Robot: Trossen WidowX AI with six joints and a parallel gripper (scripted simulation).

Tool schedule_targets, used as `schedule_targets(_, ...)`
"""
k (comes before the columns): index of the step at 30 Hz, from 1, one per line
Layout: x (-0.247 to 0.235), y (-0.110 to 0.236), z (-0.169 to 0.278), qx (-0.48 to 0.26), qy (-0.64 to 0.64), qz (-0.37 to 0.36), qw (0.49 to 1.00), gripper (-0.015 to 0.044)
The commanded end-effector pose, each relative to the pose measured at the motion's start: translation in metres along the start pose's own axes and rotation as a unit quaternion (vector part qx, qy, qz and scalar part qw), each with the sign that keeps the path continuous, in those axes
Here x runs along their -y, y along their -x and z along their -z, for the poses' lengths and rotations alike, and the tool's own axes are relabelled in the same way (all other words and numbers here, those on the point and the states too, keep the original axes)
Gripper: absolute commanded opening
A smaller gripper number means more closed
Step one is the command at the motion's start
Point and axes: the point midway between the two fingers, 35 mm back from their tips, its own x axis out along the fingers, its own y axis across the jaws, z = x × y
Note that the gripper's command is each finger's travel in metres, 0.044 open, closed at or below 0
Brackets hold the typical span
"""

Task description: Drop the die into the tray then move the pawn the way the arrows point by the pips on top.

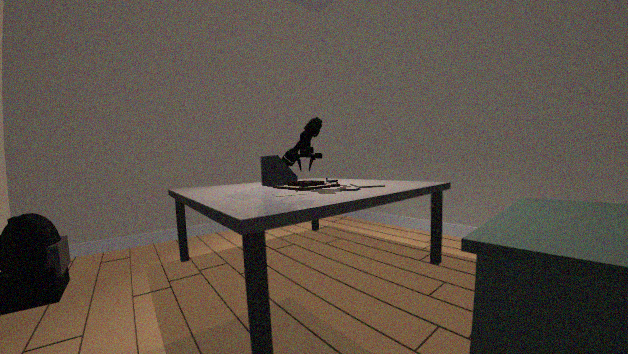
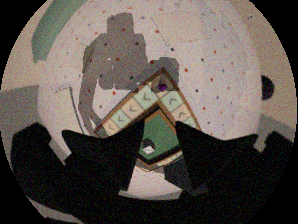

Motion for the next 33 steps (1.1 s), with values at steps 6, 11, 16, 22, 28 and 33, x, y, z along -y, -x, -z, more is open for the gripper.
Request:
schedule_targets(6, 0.010, -0.019, -0.048, 0.000, 0.224, -0.021, 0.974, 0.0200)
schedule_targets(11, 0.010, -0.019, -0.048, 0.000, 0.224, -0.021, 0.974, 0.0200)
schedule_targets(16, 0.010, -0.030, -0.047, 0.000, 0.224, -0.021, 0.974, 0.0200)
schedule_targets(22, 0.010, -0.037, -0.047, -0.001, 0.224, -0.022, 0.974, 0.0200)
schedule_targets(28, 0.009, -0.047, -0.047, 0.000, 0.224, -0.022, 0.974, 0.0200)
schedule_targets(33, 0.009, -0.055, -0.047, -0.001, 0.224, -0.022, 0.974, 0.0200)
